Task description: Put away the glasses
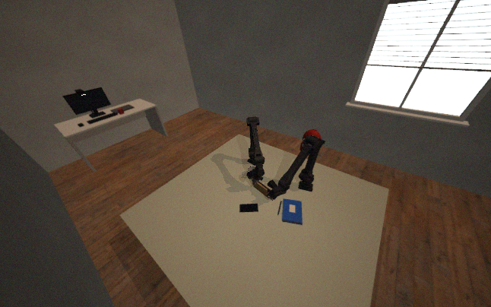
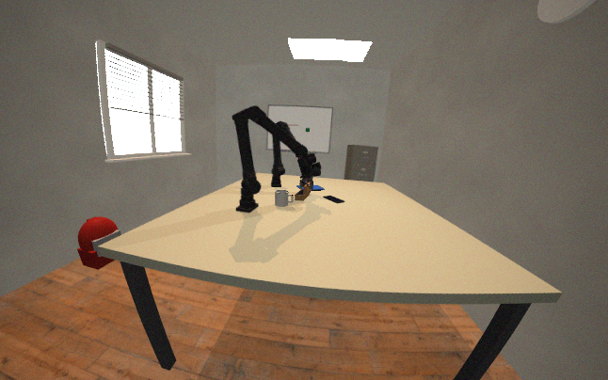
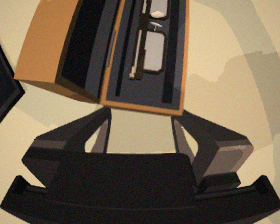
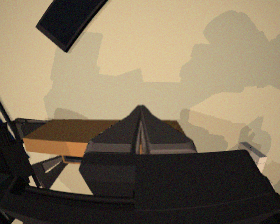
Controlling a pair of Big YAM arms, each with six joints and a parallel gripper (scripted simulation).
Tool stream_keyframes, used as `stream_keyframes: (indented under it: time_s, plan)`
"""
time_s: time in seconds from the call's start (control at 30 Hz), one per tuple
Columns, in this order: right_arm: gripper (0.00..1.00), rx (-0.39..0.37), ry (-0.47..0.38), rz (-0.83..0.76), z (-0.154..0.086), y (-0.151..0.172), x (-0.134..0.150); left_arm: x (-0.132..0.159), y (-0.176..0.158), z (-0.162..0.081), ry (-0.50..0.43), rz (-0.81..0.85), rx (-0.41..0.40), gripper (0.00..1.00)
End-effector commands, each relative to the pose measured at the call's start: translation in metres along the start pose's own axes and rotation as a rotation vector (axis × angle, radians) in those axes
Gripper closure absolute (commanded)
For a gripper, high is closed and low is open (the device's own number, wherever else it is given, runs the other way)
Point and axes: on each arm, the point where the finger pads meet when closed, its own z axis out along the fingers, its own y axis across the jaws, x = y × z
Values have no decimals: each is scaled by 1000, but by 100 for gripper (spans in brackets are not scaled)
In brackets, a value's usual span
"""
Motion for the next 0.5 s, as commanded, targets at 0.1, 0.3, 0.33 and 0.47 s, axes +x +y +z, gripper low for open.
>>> stream_keyframes:
  time_s: [0.1,0.3,0.33,0.47]
  plan:
    - [100,21,63,-35,18,-1,42,-12,20,-10,-20,21,-54,43]
    - [100,30,71,-40,20,-3,52,-12,20,-10,-20,21,-54,43]
    - [100,34,70,-36,20,-4,52,-12,20,-10,-20,21,-54,43]
    - [100,44,75,-39,20,-7,57,-13,20,-10,-21,37,-54,43]
